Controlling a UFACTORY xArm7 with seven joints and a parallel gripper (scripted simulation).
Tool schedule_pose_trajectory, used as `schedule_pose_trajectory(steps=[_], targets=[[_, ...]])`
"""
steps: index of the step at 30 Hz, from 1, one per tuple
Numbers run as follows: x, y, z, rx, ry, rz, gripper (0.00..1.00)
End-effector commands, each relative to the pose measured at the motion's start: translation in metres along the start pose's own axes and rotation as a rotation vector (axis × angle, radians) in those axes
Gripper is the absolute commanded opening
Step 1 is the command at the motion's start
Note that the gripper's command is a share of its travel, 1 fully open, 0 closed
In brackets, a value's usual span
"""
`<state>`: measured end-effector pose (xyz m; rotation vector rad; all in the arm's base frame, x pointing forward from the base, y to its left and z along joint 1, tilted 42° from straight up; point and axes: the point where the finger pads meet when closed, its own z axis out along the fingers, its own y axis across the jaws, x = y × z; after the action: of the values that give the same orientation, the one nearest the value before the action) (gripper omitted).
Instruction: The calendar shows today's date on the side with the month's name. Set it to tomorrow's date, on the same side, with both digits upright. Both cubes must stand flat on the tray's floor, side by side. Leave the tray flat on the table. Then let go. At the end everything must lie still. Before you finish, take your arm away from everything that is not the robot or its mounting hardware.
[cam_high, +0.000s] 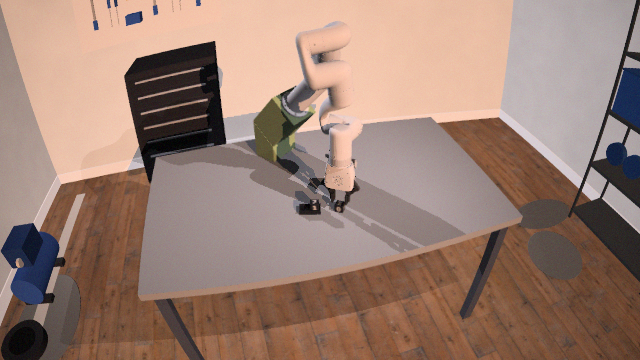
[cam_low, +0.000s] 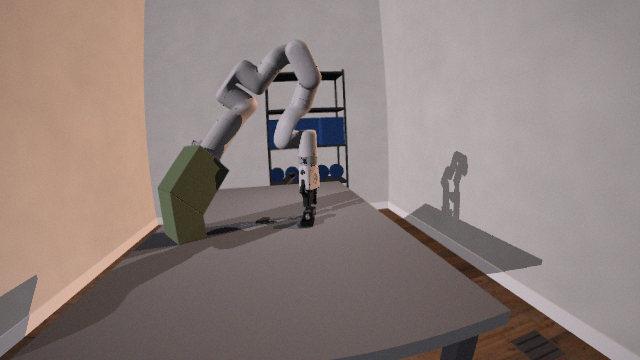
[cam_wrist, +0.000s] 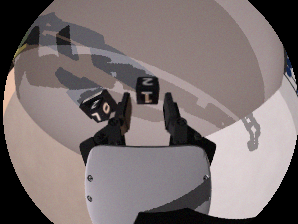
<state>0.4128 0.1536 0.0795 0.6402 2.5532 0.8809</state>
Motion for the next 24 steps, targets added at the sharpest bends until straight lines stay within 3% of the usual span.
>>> schedule_pose_trajectory(steps=[1,24], targets=[[-0.0004,0.0,-0.0002,0.0,-0.001,0.0,0.49],[-0.0005,0.0,0.0096,0.0,-0.001,0.0,0.49]])
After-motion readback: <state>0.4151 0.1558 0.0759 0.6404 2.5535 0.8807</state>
